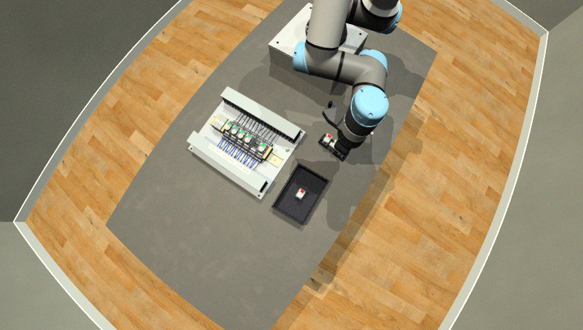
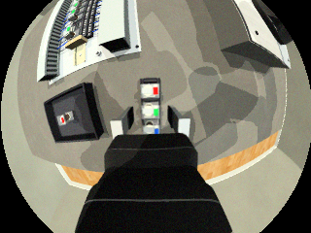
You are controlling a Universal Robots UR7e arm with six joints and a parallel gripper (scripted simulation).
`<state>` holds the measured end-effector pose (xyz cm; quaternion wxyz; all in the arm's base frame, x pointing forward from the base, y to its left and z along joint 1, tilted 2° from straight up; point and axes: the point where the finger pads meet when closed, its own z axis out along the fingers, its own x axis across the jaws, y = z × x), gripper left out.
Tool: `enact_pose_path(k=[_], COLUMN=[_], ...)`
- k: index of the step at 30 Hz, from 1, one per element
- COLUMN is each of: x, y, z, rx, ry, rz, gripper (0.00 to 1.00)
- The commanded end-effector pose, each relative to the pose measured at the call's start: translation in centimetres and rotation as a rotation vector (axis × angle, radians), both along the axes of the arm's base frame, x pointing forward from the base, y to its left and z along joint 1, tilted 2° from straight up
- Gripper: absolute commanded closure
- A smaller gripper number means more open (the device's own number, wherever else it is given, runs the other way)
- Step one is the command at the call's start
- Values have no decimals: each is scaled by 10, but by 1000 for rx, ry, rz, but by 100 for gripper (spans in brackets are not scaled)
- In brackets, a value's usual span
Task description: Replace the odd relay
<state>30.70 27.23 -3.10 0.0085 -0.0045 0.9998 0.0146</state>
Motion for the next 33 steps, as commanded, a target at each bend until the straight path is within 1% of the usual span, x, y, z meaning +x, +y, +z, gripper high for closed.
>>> enact_pose_path(k=[1,25,30,33], x=[0,0,0,0], y=[0,0,0,0], z=[1,2,-6,-6], rx=[1,1,1,1], ry=[-1,-1,-1,-1], rz=[0,0,0,0], gripper=[0,0,0,0])
